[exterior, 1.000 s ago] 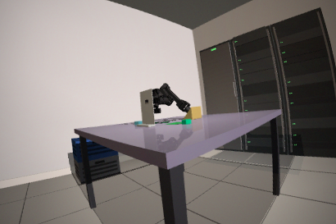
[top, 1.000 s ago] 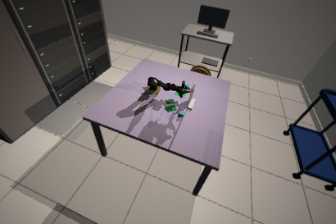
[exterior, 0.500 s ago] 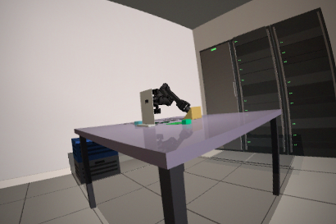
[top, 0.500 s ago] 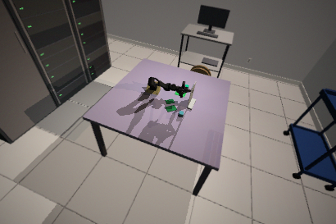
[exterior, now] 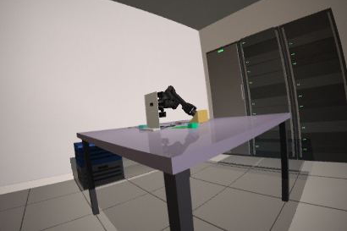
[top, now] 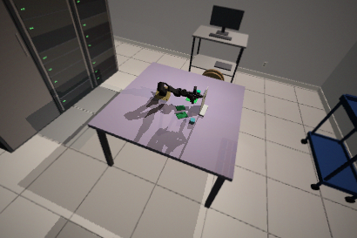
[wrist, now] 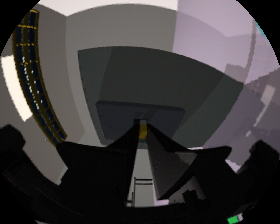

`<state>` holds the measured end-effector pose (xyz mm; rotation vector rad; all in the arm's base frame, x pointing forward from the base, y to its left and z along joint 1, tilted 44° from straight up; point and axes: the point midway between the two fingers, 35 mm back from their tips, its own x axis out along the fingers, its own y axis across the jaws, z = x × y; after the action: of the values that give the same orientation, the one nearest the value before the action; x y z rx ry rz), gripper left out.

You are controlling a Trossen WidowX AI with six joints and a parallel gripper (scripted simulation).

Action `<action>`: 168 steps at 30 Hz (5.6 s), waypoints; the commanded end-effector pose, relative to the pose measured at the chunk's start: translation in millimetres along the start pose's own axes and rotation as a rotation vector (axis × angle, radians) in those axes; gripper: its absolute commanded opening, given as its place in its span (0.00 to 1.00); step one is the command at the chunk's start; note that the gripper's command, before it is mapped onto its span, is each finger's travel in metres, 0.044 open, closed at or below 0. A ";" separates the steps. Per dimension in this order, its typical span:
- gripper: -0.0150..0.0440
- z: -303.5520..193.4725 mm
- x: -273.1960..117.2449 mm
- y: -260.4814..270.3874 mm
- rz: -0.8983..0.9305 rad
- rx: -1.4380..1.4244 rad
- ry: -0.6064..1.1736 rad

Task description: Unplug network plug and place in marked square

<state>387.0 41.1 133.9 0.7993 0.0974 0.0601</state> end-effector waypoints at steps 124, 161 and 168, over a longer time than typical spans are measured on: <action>0.25 -23.2 -72.4 43.9 -0.003 0.002 0.007; 0.25 -94.4 -55.9 6.3 -0.435 0.072 0.183; 0.25 -110.7 -55.7 -8.7 -0.551 0.066 0.201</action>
<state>320.4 109.1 63.8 0.8184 0.4860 -0.3434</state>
